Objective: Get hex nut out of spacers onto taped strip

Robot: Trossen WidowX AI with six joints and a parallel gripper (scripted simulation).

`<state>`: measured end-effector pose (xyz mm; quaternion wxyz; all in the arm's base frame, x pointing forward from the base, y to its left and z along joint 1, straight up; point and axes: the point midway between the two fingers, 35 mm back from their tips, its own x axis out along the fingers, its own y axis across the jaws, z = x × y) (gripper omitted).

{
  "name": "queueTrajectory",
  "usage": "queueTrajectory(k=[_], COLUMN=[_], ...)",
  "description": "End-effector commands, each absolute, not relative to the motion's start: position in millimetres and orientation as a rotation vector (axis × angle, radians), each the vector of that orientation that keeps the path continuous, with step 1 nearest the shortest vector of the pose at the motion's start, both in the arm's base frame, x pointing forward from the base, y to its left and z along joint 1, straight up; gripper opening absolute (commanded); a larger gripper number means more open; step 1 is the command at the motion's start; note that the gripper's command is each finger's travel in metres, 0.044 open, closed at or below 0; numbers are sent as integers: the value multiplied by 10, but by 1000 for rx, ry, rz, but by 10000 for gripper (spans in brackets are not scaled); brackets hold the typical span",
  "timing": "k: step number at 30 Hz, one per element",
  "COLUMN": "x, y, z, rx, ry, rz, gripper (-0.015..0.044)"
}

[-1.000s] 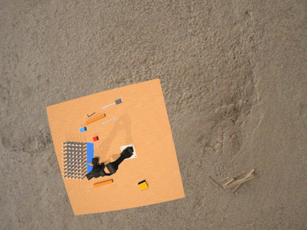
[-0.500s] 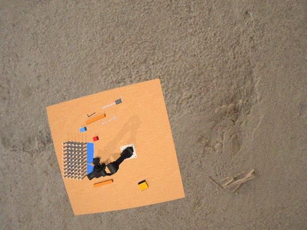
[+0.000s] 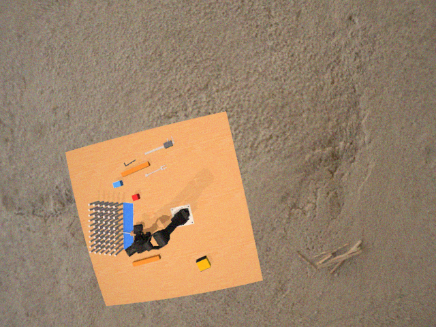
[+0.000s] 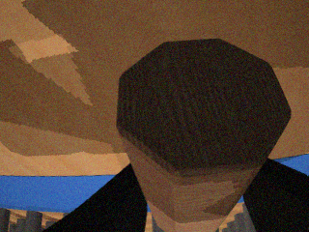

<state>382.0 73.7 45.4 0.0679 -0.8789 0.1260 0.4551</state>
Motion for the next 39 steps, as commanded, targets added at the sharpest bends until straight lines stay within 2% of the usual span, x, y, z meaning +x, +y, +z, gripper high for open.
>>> queueTrajectory(k=[1,39], x=[3777,3499], y=[741,826], z=[458,448], rx=[-2645,-2643], ry=[386,385], rz=[1364,1367], gripper=[0,0])
